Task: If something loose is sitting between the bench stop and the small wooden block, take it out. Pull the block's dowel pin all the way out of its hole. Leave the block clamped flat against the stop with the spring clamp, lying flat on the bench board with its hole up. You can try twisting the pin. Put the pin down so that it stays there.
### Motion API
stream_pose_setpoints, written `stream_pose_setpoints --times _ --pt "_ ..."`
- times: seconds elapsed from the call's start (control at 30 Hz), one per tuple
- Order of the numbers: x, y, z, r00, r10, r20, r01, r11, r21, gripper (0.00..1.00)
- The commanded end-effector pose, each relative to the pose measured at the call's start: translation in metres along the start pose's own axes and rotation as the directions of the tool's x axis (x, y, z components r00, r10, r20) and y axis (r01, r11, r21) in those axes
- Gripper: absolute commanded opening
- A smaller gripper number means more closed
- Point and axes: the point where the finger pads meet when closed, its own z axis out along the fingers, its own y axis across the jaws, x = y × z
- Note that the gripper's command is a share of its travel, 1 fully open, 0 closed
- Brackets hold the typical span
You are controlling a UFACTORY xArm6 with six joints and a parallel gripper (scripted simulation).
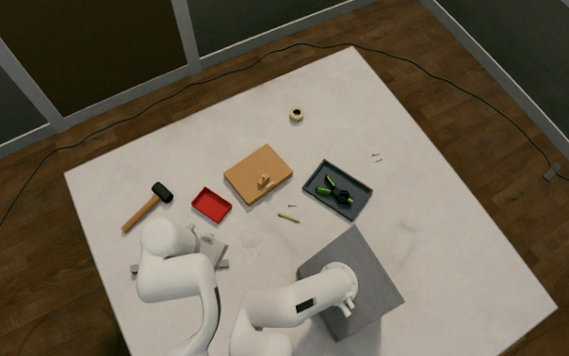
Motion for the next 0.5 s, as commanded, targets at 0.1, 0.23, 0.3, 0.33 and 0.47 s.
stream_pose_setpoints --times 0.1,0.23,0.3,0.33,0.47 --pt "-0.015 -0.015 0.0 1.0 0.006 0.015 -0.005 1.0 -0.026 0.0" --pt "-0.023 -0.024 0.001 1.0 0.01 0.022 -0.009 0.999 -0.038 0.0" --pt "-0.031 -0.033 0.003 0.999 0.016 0.03 -0.014 0.998 -0.053 0.0" --pt "-0.036 -0.039 0.004 0.999 0.02 0.035 -0.017 0.998 -0.061 0.0" --pt "-0.057 -0.066 0.013 0.998 0.04 0.054 -0.035 0.995 -0.096 0.0"
